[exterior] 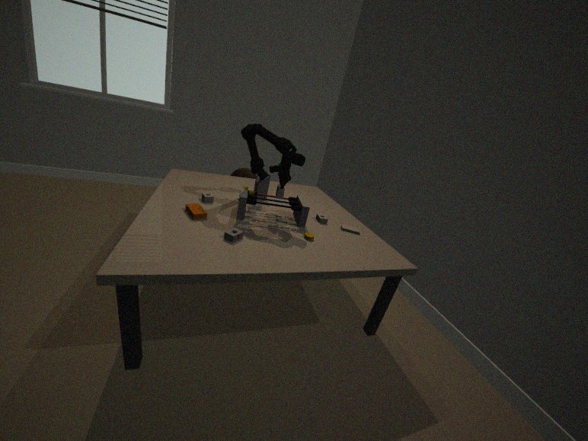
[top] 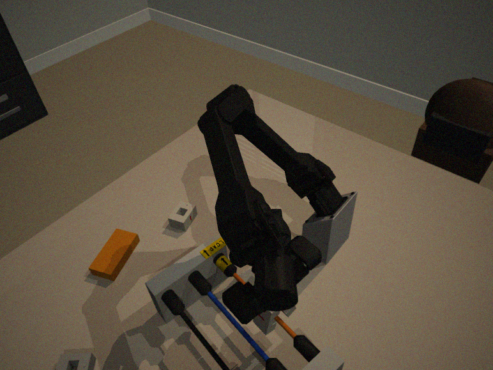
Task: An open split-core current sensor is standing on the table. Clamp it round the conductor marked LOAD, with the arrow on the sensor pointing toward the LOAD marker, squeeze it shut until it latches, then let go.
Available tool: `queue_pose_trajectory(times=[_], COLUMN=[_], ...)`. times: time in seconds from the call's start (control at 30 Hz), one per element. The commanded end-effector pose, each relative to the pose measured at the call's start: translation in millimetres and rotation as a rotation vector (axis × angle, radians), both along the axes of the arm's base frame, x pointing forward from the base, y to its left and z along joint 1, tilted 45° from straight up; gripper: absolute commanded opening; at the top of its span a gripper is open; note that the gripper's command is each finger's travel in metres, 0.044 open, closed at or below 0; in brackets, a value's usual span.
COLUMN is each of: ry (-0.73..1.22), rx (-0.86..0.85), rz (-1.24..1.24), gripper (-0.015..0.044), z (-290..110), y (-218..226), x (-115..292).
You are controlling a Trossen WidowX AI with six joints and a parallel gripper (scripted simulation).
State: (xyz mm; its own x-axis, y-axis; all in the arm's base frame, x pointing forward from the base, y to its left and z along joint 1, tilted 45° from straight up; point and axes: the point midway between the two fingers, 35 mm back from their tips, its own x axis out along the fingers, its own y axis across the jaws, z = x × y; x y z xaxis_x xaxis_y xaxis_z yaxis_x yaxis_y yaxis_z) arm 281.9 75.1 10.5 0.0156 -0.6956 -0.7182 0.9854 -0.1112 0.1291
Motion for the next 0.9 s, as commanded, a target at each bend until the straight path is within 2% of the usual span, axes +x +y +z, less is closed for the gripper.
queue_pose_trajectory(times=[0.0,0.87], ry=[0.002,-0.001], rx=[-0.003,-0.002], rz=[0.005,-0.001], gripper=[0.0000,0.0000], z=[-6,-24], y=[-6,-24], x=[0,0])
